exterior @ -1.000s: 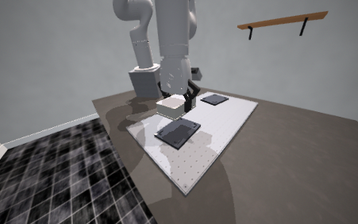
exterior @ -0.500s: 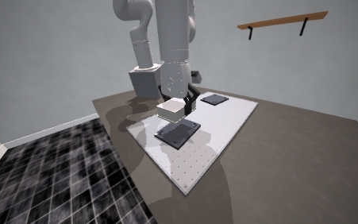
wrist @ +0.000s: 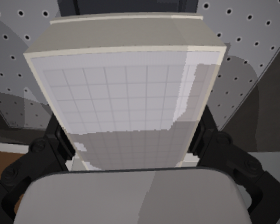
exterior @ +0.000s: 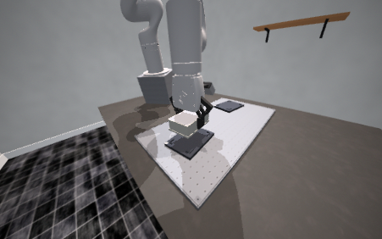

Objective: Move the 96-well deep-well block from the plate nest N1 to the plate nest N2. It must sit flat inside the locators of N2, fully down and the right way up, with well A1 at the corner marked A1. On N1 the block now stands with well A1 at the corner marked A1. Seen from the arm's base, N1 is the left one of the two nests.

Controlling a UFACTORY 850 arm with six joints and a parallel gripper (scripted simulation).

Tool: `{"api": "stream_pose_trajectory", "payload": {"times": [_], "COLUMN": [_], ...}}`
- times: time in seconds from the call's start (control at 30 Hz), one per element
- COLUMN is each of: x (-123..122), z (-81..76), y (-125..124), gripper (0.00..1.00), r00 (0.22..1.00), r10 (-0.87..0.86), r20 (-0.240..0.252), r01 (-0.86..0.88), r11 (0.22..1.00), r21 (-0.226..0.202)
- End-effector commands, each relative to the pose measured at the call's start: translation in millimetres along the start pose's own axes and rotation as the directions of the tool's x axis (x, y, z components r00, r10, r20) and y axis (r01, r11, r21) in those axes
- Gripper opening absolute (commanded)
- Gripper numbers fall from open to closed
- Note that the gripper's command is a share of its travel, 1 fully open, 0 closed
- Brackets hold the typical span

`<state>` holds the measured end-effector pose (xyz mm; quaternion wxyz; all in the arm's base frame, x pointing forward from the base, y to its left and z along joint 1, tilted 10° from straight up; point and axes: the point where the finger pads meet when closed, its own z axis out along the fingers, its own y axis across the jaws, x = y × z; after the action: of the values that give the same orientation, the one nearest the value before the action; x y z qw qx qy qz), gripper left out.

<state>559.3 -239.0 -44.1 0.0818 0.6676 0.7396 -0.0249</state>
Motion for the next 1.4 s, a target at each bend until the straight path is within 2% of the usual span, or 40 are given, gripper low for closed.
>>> {"api": "stream_pose_trajectory", "payload": {"times": [0.0, 0.83, 1.37], "x": [0, 0, 0], "z": [6.2, 41.3, 41.6], "y": [1, 1, 1], "gripper": [0.0, 0.0, 0.0], "r00": [1.0, 1.0, 1.0], "r10": [0.0, 0.0, 0.0], "r20": [0.003, 0.003, 0.003], "r01": [0.0, 0.0, 0.0], "r11": [1.0, 1.0, 1.0], "r21": [-0.002, -0.002, -0.002]}}
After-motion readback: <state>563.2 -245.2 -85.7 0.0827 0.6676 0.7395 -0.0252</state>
